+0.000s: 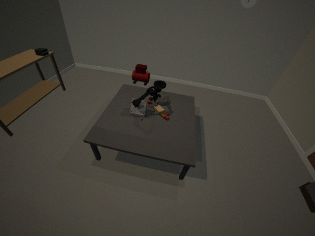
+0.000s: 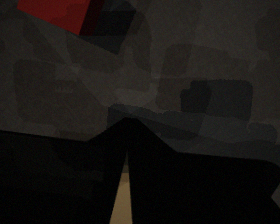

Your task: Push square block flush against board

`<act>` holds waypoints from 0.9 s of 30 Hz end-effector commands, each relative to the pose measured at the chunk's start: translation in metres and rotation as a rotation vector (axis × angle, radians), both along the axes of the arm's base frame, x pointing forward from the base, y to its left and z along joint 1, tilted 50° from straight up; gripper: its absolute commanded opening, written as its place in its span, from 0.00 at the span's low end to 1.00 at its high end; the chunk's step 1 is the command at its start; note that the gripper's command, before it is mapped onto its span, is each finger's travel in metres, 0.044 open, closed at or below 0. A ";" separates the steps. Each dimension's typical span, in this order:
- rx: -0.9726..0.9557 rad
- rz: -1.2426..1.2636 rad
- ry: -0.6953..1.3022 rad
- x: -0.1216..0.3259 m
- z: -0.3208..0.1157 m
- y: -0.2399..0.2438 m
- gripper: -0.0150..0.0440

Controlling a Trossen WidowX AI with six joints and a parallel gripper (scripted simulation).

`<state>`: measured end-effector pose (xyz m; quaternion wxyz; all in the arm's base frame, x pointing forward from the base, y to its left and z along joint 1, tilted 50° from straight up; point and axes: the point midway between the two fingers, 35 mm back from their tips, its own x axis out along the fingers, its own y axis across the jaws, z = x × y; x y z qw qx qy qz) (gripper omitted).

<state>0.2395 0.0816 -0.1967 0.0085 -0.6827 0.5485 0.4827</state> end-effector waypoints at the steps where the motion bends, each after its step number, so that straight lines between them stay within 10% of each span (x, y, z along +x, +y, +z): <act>1: -0.005 -0.014 0.005 -0.001 0.004 0.002 0.25; 27: -0.068 -0.582 -0.629 0.002 0.011 -0.004 0.25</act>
